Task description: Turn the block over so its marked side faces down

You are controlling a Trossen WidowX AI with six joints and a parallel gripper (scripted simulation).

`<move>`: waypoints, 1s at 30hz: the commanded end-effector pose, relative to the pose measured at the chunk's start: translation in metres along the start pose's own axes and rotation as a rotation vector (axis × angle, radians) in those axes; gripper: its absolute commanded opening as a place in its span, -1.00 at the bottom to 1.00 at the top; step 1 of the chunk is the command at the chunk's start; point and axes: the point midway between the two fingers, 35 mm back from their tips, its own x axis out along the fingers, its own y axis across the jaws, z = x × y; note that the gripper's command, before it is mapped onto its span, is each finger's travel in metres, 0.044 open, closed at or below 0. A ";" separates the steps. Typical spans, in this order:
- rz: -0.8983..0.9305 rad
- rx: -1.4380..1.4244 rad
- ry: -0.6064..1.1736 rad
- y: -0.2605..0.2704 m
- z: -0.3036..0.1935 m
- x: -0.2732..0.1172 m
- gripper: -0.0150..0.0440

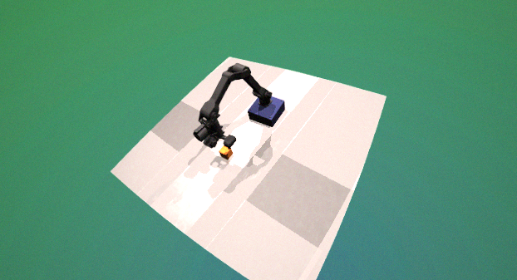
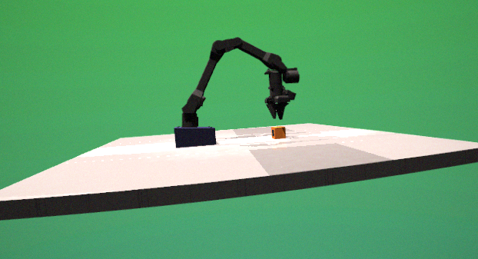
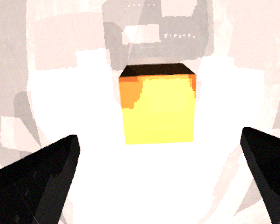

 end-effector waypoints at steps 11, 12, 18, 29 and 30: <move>-0.005 -0.007 -0.001 -0.001 0.000 0.026 1.00; -0.005 -0.007 -0.001 -0.001 0.000 0.028 1.00; -0.005 -0.007 -0.001 -0.001 0.000 0.038 1.00; -0.005 -0.007 -0.001 -0.001 0.000 0.055 1.00; -0.005 -0.007 -0.001 -0.001 0.000 0.057 1.00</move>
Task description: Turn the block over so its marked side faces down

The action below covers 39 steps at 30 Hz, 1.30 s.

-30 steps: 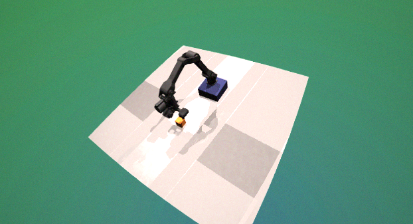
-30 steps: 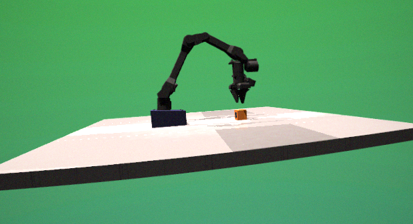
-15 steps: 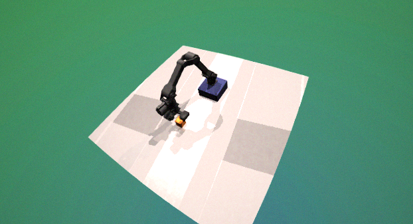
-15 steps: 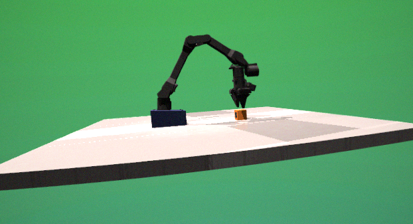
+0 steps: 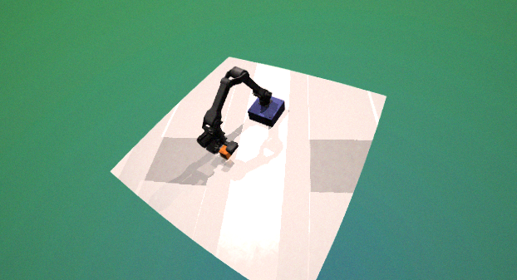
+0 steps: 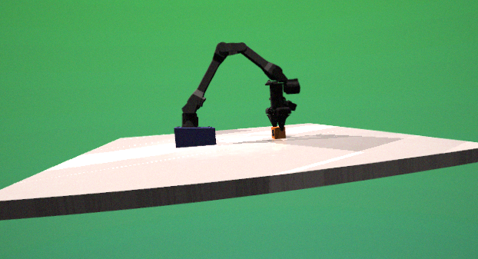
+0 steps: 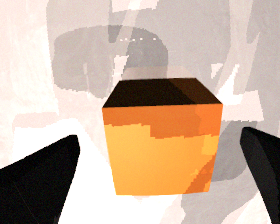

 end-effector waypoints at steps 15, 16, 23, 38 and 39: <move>-0.005 0.000 0.004 -0.001 -0.002 0.008 0.11; -0.005 0.000 0.004 -0.001 -0.002 0.008 0.09; -0.005 0.000 0.004 -0.001 -0.002 0.008 -0.07; -0.005 0.000 0.004 -0.001 -0.001 -0.022 -0.49; -0.005 0.000 0.004 -0.001 -0.001 -0.022 -0.49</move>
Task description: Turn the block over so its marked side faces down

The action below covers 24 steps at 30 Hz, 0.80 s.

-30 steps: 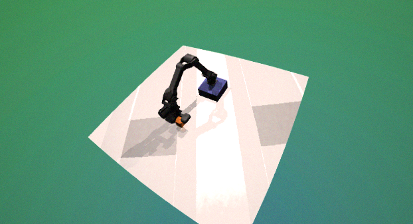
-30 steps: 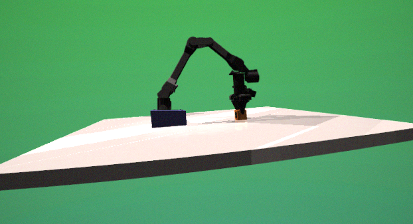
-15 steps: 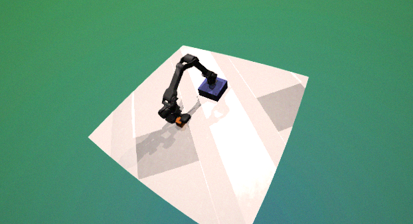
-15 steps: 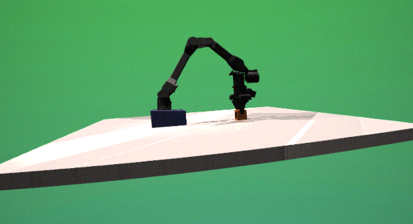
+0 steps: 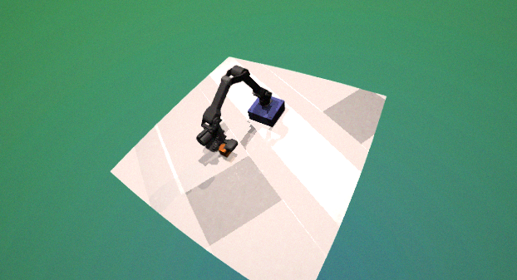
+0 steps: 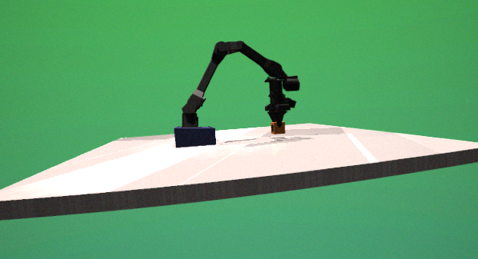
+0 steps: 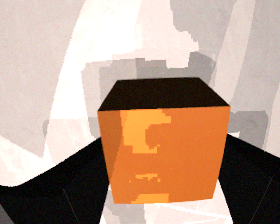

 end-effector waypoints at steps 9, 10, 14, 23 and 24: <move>-0.004 0.000 -0.103 -0.001 0.004 -0.003 -0.49; -0.004 0.000 -0.118 -0.001 0.004 -0.003 -0.49; -0.003 0.001 -0.177 -0.001 0.004 -0.001 -0.49; -0.003 0.001 -0.311 -0.002 0.004 0.001 -0.49; -0.003 0.001 -0.326 -0.002 0.004 0.001 -0.49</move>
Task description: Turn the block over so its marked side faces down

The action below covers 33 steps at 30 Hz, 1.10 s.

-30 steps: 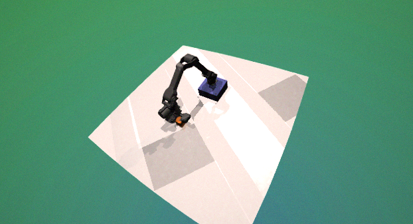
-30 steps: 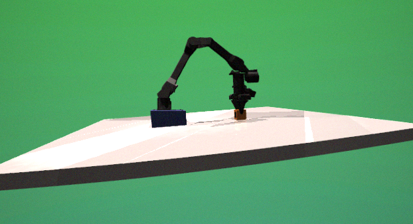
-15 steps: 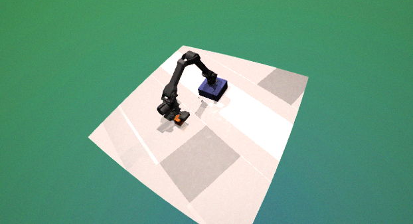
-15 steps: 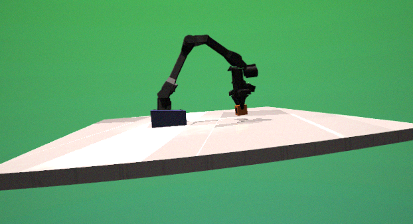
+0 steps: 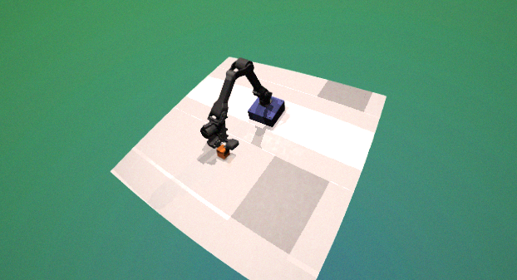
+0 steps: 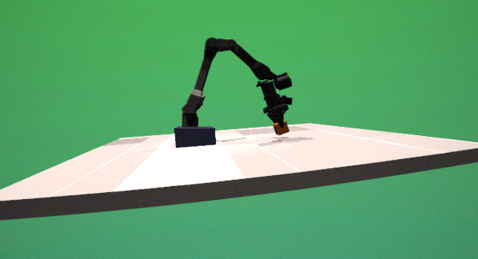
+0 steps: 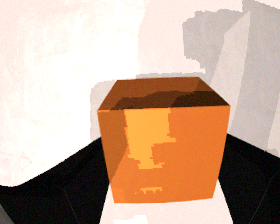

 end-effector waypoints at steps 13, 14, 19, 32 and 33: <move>0.004 0.003 -0.249 0.001 -0.006 -0.005 -0.49; 0.004 0.002 -0.256 0.002 -0.006 -0.006 -0.49; 0.004 0.002 -0.258 0.002 -0.006 -0.006 -0.49; 0.002 0.006 -0.430 -0.001 -0.001 0.020 -0.49; 0.001 0.006 -0.445 -0.001 -0.001 0.022 -0.49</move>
